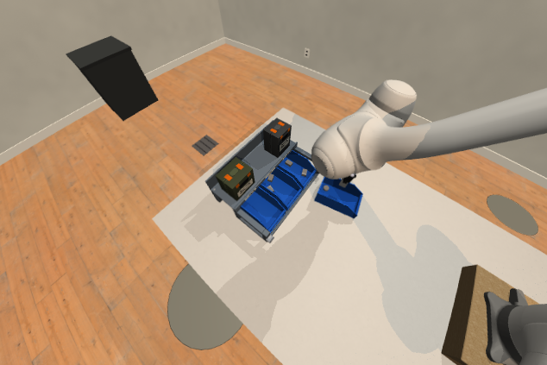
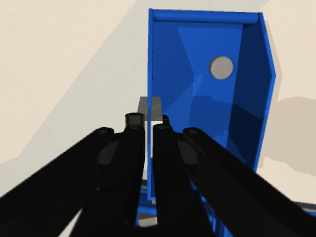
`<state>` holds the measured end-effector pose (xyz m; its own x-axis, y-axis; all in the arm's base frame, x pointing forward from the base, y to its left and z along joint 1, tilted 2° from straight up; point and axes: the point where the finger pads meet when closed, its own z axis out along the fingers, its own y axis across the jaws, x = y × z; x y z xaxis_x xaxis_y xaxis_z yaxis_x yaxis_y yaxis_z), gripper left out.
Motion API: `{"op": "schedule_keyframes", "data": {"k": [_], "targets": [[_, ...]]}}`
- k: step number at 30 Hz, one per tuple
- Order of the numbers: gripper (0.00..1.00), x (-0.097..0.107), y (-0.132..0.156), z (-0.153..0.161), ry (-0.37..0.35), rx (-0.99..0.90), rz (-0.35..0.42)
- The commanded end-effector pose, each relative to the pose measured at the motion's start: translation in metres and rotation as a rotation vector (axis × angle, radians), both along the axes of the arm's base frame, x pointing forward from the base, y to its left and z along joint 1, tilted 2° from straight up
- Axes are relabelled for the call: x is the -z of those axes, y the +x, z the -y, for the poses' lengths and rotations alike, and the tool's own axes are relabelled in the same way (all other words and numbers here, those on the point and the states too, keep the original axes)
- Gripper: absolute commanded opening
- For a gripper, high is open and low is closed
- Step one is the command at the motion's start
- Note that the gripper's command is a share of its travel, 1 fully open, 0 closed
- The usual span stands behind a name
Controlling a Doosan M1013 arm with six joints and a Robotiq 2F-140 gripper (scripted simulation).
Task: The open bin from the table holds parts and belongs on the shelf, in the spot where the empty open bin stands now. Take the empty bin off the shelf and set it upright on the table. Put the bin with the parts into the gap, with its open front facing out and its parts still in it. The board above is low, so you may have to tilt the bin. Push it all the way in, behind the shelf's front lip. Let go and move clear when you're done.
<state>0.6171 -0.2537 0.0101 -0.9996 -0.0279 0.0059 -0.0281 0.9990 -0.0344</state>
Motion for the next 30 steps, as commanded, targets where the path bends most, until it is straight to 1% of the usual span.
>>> {"op": "schedule_keyframes", "data": {"k": [1,13,22,30], "targets": [[0.1,0.0,0.0,0.0,0.0,0.0,0.0],[0.1,0.0,0.0,0.0,0.0,0.0,0.0],[0.1,-0.005,0.0,0.0,0.0,0.0,0.0],[0.1,-0.021,0.0,-0.001,0.0,0.0,0.0]]}}
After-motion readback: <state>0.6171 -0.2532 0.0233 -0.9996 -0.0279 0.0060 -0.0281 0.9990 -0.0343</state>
